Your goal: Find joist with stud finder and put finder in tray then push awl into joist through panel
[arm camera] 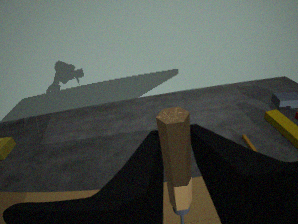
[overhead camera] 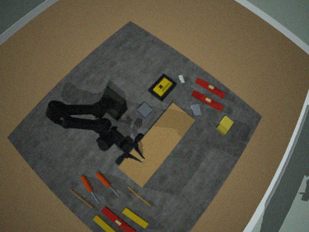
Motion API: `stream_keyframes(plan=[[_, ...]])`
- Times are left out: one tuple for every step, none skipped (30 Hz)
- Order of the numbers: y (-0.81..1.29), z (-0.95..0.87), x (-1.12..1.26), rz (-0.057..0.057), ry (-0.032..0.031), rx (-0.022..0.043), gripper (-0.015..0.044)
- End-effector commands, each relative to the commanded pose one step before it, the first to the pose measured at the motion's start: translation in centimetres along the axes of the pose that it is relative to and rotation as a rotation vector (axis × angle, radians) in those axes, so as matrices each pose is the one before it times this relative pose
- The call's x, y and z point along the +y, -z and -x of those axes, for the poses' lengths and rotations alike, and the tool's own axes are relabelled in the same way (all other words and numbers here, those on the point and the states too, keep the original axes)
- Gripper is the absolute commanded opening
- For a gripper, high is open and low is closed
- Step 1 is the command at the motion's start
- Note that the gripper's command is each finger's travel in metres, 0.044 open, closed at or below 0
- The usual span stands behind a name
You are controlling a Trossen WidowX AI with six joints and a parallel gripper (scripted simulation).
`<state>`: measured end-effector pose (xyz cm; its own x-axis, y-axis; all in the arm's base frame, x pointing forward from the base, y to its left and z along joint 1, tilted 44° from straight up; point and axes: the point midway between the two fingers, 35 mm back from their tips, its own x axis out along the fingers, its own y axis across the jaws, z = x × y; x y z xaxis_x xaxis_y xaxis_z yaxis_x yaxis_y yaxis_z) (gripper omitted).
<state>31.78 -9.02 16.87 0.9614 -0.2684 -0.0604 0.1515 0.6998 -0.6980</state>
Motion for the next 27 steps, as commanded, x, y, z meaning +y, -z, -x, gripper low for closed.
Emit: stream_keyframes(plan=[[0.052,-0.037,0.104,-0.0030,-0.00547,-0.00801,0.0000],[0.046,-0.010,0.001,0.0000,0.00000,0.00000,0.0000],[0.046,-0.010,0.001,0.0000,0.00000,0.00000,0.0000],[0.046,-0.009,0.001,0.0000,0.00000,0.00000,0.0000],[0.046,-0.009,0.001,0.0000,0.00000,0.00000,0.0000],[0.046,-0.009,0.001,0.0000,0.00000,0.00000,0.0000],[0.046,-0.009,0.001,0.0000,0.00000,0.00000,0.0000],[0.046,-0.009,0.001,0.0000,0.00000,0.00000,0.0000],[0.047,-0.009,0.001,0.0000,0.00000,0.00000,0.0000],[0.047,-0.008,0.001,0.0000,0.00000,0.00000,0.0000],[0.047,-0.008,0.001,0.0000,0.00000,0.00001,0.0000],[0.047,-0.008,0.001,0.0000,0.00000,0.00001,0.0000],[0.047,-0.008,0.001,0.0000,0.00000,0.00001,0.0000],[0.047,-0.008,0.001,0.0000,0.00000,0.00001,0.0000],[0.047,-0.008,0.001,0.0000,0.00000,0.00001,0.0000],[0.047,-0.007,0.001,0.0000,0.00000,0.00001,0.0000],[0.047,-0.007,0.001,0.0000,0.00000,0.00001,0.0000],[0.047,-0.007,0.001,0.0000,0.00000,0.00001,0.0000],[0.047,-0.007,0.000,0.0000,0.00000,0.00001,0.0000],[0.047,-0.007,0.000,0.0000,0.00000,0.00001,0.0000],[0.047,-0.007,0.000,0.0000,0.00000,0.00001,0.0000],[0.047,-0.006,0.000,0.0000,0.00000,0.00001,0.0000],[0.047,-0.006,0.000,0.0000,0.00000,0.00001,0.0000],[0.047,-0.006,0.000,0.0000,0.00000,0.00001,0.0000],[0.047,-0.006,0.000,0.0000,0.00000,0.00001,0.0000],[0.047,-0.006,0.000,0.0000,0.00000,0.00001,0.0000],[0.047,-0.005,0.000,0.0000,0.00000,0.00001,0.0000]])
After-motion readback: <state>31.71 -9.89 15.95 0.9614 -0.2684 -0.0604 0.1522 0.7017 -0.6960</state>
